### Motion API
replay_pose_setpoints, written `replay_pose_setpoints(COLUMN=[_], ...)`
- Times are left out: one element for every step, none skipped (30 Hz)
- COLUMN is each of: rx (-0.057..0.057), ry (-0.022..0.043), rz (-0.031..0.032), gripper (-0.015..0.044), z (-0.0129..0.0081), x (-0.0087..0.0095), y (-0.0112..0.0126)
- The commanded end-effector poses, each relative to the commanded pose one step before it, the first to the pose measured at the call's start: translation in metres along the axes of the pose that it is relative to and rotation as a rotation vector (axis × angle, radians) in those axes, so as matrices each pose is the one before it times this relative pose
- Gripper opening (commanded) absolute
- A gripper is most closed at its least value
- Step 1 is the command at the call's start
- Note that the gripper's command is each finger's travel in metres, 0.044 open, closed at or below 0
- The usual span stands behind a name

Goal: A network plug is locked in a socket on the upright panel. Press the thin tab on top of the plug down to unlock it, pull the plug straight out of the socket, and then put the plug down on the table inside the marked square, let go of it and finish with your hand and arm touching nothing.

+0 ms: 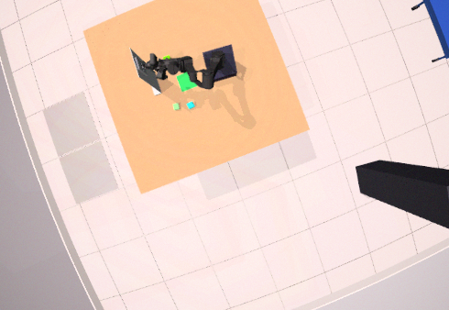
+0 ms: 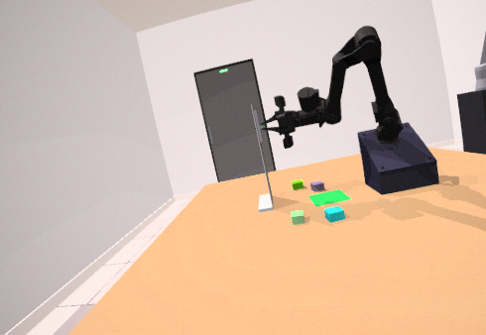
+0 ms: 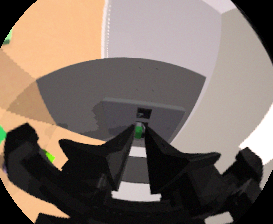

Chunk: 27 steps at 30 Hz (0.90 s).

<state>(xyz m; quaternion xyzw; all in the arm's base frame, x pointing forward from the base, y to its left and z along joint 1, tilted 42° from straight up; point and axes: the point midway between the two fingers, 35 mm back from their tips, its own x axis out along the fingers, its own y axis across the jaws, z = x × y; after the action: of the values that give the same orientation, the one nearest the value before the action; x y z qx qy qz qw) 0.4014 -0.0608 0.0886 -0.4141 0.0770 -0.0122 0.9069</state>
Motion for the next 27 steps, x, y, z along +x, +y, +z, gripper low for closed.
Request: replay_pose_setpoints(rx=[0.0052,0.0000,0.0000,0.0000,0.0000,0.0000,0.0000,0.0000,0.0000,0.0000,0.0000,0.0000,0.0000,0.0000,0.0000,0.0000,0.0000,0.0000,0.0000,0.0000,0.0000,0.0000,0.0000,0.0000,0.0000,0.0000,0.0000], ry=[0.00235,0.00000,0.00000,0.00000,0.00000,0.00000,0.00000,0.00000,0.00000,0.00000,0.00000,0.00000,0.00001,0.00001,0.00002,0.00002,0.00002,0.00002,0.00002,0.00002,0.00002,0.00002,0.00002,0.00002,0.00002,0.00002,0.00002], rz=[0.00104,0.00000,0.00000,0.00000,0.00000,0.00000,0.00000,0.00000,0.00000,0.00000,0.00000,0.00000,0.00001,0.00002,0.00002,0.00002,0.00002,0.00003,0.00003,0.00002,0.00002,0.00002,0.00002,0.00003,0.00003,0.00002,0.00002], gripper=[0.0050,0.0043,0.0036,0.0030,0.0023,0.0016,0.0010,0.0003,0.0000,0.0000,0.0000,0.0000,0.0000,0.0000,0.0000,0.0000,0.0000,0.0000,0.0000,0.0000,0.0000,0.0000,0.0000,0.0000,0.0000,0.0000,0.0000], z=[-0.00022,0.00000,0.00000,0.00000,0.00000,0.00000,0.00000,0.00000,0.00000,0.00000,0.00000,-0.00002,-0.00007,-0.00009,-0.00013,-0.00013,-0.00014,-0.00013,-0.00013,-0.00011,-0.00011,-0.00009,-0.00009,-0.00007,-0.00007,-0.00006,-0.00006], x=[0.00040,0.00000,0.00000,0.00000,0.00000,0.00000,0.00000,0.00000,0.00000,0.00000,0.00000,-0.00010,-0.00031,-0.00038,-0.00055,-0.00057,-0.00058,-0.00060,-0.00060,-0.00058,-0.00058,-0.00057,-0.00058,-0.00060,-0.00060,-0.00059,-0.00059], y=[0.00040,0.00000,0.00000,0.00000,0.00000,0.00000,0.00000,0.00000,0.00000,0.00000,0.00000,0.00000,0.00001,0.00001,0.00001,0.00001,0.00001,0.00001,0.00001,0.00001,0.00001,0.00001,0.00001,0.00001,0.00001,0.00001,0.00001])
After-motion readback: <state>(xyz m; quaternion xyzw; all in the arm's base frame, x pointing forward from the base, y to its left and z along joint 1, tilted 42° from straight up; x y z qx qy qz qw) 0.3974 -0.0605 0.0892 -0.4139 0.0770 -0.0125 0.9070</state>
